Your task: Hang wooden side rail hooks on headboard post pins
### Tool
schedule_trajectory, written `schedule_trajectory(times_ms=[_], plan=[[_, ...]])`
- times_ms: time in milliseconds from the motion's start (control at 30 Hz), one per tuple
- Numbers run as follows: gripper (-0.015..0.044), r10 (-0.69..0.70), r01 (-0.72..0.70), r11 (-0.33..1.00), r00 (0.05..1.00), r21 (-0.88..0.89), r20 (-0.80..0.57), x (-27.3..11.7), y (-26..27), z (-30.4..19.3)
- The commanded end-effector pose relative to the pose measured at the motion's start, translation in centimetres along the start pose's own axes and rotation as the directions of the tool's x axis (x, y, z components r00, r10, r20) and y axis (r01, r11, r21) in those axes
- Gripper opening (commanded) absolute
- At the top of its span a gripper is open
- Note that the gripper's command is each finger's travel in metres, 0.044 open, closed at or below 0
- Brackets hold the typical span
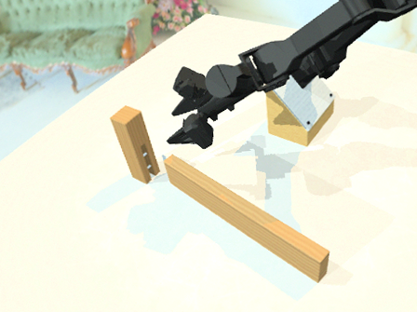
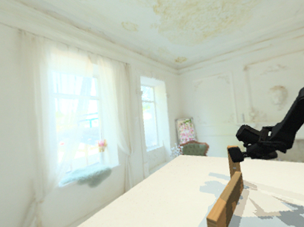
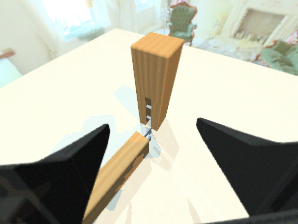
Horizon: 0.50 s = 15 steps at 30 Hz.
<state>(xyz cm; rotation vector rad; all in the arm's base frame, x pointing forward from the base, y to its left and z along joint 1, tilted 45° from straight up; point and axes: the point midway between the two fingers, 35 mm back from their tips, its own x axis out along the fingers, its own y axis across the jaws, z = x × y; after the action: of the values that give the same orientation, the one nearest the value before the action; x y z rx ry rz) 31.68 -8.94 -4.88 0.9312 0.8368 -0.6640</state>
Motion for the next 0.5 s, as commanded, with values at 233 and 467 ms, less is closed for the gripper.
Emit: schedule_trajectory(times_ms=[233,467], plan=[[0.0440,-0.029,0.006,0.972,0.995,-0.237,-0.091,0.8,0.5,-0.1],[0.0440,-0.073,-0.129,0.760,0.957,-0.637,-0.281,1.8,1.5,-0.5]])
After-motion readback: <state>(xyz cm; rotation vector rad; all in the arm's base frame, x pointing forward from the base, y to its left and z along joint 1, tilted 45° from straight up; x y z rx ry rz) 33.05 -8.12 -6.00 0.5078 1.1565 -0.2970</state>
